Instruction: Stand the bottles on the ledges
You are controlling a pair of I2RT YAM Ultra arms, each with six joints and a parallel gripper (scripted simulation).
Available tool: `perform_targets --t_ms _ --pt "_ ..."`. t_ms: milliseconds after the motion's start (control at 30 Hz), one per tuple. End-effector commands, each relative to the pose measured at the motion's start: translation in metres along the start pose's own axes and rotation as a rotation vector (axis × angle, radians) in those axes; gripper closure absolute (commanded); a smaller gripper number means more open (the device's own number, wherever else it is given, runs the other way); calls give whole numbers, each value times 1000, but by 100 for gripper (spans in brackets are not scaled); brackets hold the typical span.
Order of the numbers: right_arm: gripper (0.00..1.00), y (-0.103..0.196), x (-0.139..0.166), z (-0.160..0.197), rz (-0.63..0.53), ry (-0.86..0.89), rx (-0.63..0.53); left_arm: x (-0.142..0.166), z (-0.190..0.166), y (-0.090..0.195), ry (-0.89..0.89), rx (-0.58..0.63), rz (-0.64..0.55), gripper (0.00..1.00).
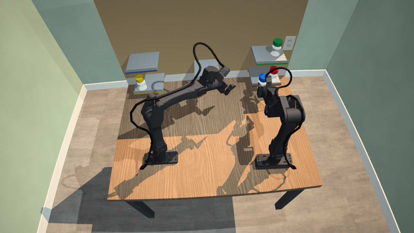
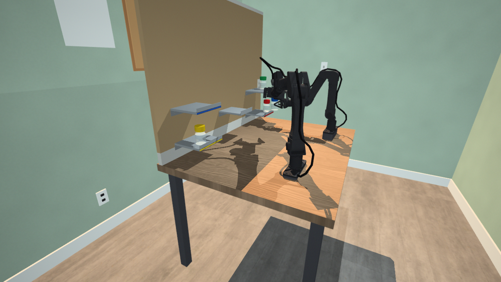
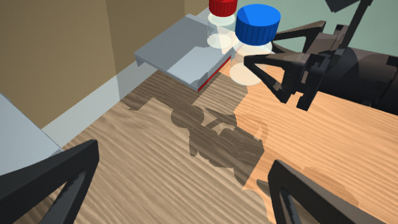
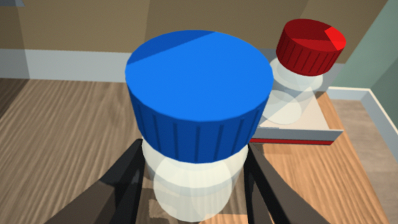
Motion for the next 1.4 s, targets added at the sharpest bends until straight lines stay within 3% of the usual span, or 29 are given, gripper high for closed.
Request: perform_targets --t_ms 0,333,567,667,833,1067,1133,1233,1367 --pt "50 2 -20 -2 -67 -1 5 -31 -1 10 1 -5 -84 0" --pt "50 2 -20 -2 -67 -1 5 -24 1 10 0 -8 -53 0" --pt "50 2 -20 -2 -67 -1 5 -20 13 36 10 -23 20 0" --pt "50 2 -20 -2 -67 -1 5 -24 30 81 26 -53 60 0" --pt "50 2 -20 -2 -67 -1 5 -33 45 133 43 -87 58 0" --pt "50 2 -20 -2 -67 -1 5 -36 62 238 74 -161 28 0" --pt "50 2 -20 -2 -67 -1 5 -36 62 238 74 -161 28 0" --pt "50 2 -20 -2 -67 -1 5 -30 63 304 91 -213 -6 0" --pt "50 2 -20 -2 -67 -1 5 -31 62 332 93 -242 -56 0"
Point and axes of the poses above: on each arm, the point where the finger pads meet when closed, its own y axis back along the fingers, its own z axis across the jaws, x = y × z, the point moved 3 cm from there along y, back along the fingers, and after that the axes turned 4 degrees about y, right-handed, at the moved point
